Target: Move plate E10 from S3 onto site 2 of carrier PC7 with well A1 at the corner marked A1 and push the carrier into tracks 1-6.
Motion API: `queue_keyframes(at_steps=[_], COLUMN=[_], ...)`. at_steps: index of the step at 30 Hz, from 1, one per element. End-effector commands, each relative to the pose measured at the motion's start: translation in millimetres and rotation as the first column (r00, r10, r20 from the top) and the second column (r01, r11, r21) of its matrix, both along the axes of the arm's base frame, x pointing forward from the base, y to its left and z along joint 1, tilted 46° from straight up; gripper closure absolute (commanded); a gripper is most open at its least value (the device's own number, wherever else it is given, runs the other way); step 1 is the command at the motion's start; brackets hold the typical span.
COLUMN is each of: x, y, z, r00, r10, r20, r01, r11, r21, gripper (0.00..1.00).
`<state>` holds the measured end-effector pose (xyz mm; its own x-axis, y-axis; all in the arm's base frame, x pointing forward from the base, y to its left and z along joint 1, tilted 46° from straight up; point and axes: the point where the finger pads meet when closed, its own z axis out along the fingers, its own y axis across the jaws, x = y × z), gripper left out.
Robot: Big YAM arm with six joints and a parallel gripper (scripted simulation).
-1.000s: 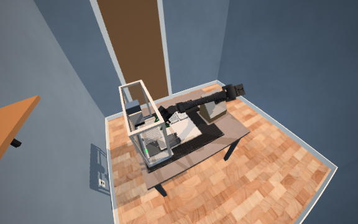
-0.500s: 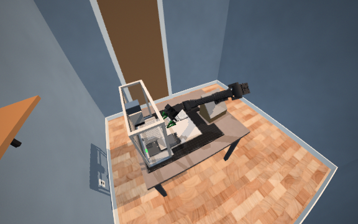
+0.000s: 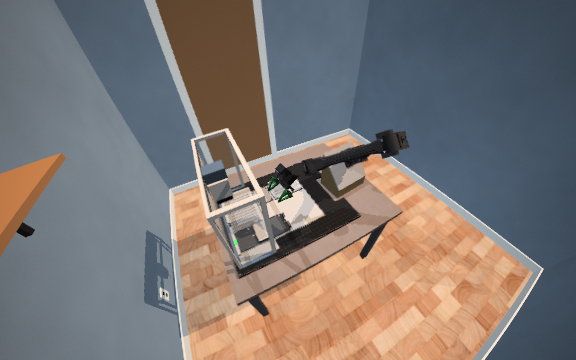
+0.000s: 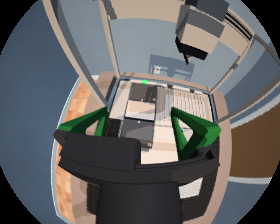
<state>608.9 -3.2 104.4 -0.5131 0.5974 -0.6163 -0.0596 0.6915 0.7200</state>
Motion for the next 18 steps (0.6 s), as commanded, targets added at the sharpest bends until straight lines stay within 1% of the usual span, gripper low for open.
queue_keyframes(at_steps=[1, 7, 9, 18], x=[-8, -32, -32, -67], y=[-20, -17, -17, -11], z=[27.6, 28.9, 28.9, 30.9], r00=[0.997, 0.997, 0.997, 0.997], r10=[-0.030, -0.029, -0.029, -0.027], r20=[0.068, 0.067, 0.067, 0.065], r01=[0.032, 0.030, 0.030, 0.028], r11=[0.999, 0.999, 0.999, 0.999], r21=[-0.017, -0.017, -0.017, -0.016], gripper=[0.00, 0.00, 0.00, 0.00])
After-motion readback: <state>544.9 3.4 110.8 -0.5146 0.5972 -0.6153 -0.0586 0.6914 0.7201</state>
